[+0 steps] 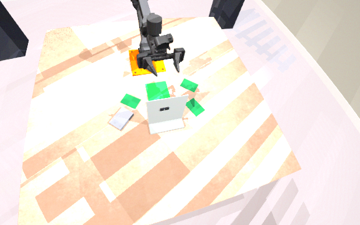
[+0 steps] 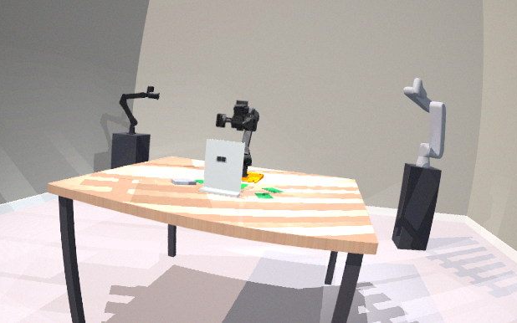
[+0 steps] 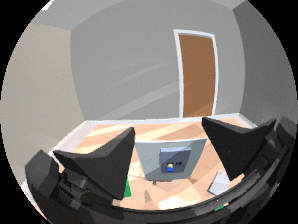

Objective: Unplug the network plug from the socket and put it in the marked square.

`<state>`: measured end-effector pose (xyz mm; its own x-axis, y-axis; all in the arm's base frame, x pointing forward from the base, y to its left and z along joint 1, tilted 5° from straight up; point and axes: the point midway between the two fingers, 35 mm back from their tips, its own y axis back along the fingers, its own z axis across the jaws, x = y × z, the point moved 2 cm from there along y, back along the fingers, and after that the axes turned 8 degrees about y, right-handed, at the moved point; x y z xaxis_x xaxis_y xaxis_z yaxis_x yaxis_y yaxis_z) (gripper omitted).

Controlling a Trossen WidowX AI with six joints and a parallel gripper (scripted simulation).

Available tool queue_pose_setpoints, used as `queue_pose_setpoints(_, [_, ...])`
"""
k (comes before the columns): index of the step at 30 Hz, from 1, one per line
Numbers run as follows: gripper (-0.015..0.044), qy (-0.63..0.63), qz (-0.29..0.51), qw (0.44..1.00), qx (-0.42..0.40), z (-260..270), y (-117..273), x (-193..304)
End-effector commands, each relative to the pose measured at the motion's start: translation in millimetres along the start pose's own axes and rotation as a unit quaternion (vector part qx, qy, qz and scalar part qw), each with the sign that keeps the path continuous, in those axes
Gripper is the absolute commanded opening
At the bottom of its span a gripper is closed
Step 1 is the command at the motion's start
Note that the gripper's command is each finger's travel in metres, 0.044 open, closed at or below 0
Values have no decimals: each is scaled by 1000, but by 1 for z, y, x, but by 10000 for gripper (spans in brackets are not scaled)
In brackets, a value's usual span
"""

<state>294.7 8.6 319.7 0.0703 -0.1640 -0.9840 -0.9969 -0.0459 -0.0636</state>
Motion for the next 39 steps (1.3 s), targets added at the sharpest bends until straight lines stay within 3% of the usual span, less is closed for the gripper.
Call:
queue_pose_setpoints(1, [374, -3, 0, 1000, 0, 0, 0, 1])
queue_pose_setpoints(10, [156, -144, -5, 989, -15, 1, -16, 34])
queue_pose_setpoints(24, [156, -374, -2, 927, -40, 3, -22, 89])
queue_pose_setpoints(39, [156, -594, 16, 802, -65, 7, -4, 140])
